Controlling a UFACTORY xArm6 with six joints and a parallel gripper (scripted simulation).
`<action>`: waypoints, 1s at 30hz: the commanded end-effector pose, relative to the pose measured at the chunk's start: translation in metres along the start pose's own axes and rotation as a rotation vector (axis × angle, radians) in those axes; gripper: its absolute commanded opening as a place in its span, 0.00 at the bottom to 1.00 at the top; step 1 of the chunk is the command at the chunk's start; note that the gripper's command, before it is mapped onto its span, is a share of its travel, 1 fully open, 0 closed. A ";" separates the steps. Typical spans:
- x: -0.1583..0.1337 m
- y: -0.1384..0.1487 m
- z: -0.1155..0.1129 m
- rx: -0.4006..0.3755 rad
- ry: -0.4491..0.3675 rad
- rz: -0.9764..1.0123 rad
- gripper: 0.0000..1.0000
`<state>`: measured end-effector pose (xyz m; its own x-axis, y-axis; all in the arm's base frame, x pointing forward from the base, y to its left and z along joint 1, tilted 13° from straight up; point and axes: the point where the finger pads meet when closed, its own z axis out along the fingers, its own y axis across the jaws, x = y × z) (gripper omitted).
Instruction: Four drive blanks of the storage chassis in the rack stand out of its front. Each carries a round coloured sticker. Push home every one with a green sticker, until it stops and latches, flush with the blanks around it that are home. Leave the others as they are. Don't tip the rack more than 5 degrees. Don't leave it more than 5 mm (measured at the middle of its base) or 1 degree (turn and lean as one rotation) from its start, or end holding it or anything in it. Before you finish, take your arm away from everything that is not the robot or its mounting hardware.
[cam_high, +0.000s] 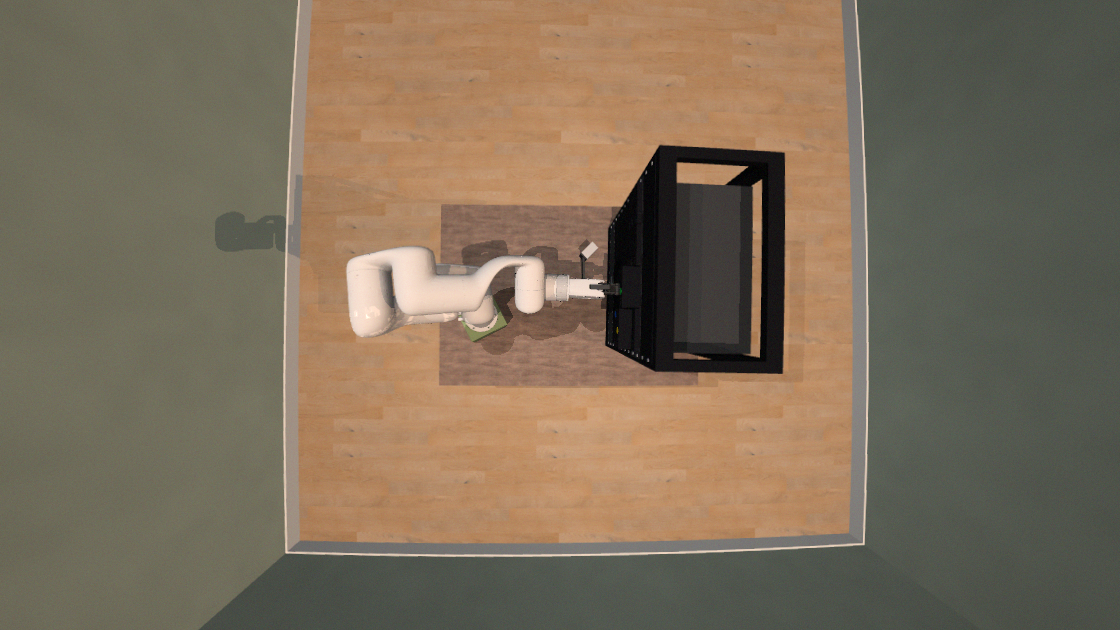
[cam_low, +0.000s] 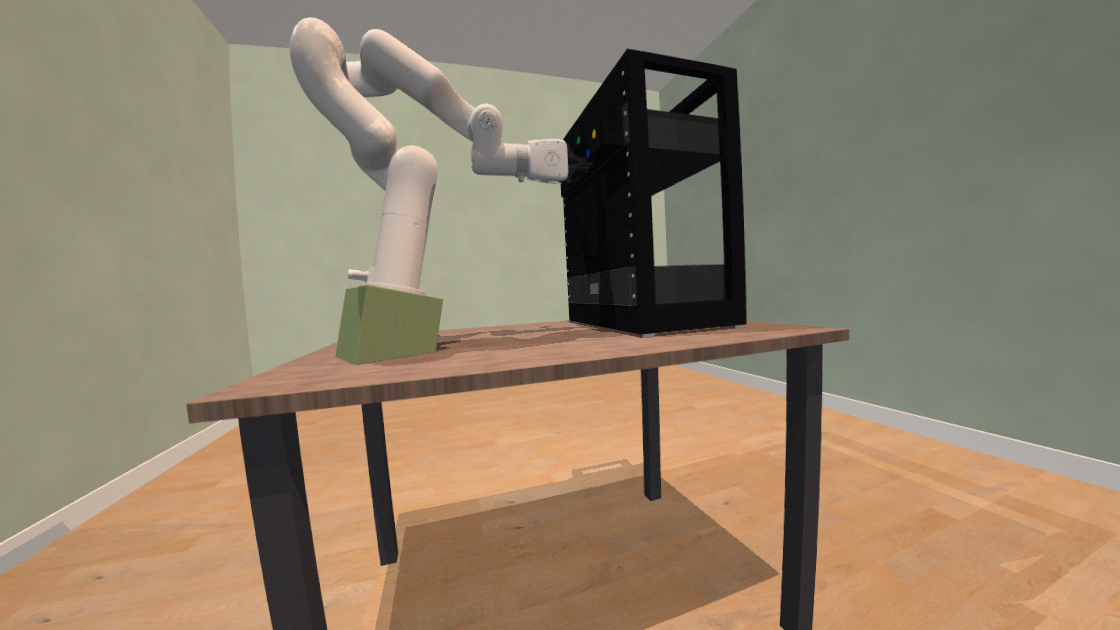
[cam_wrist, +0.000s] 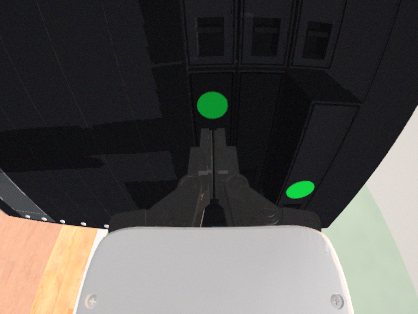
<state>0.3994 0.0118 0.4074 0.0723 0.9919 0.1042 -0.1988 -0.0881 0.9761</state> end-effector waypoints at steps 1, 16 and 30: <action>0.000 0.002 0.001 -0.004 0.000 0.001 0.00; 0.000 0.002 -0.047 -0.004 0.000 0.001 0.00; 0.000 0.002 -0.094 -0.004 0.000 0.001 0.00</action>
<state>0.3156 0.0219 0.3910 0.0644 0.9926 0.1034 -0.2042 -0.0883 0.9749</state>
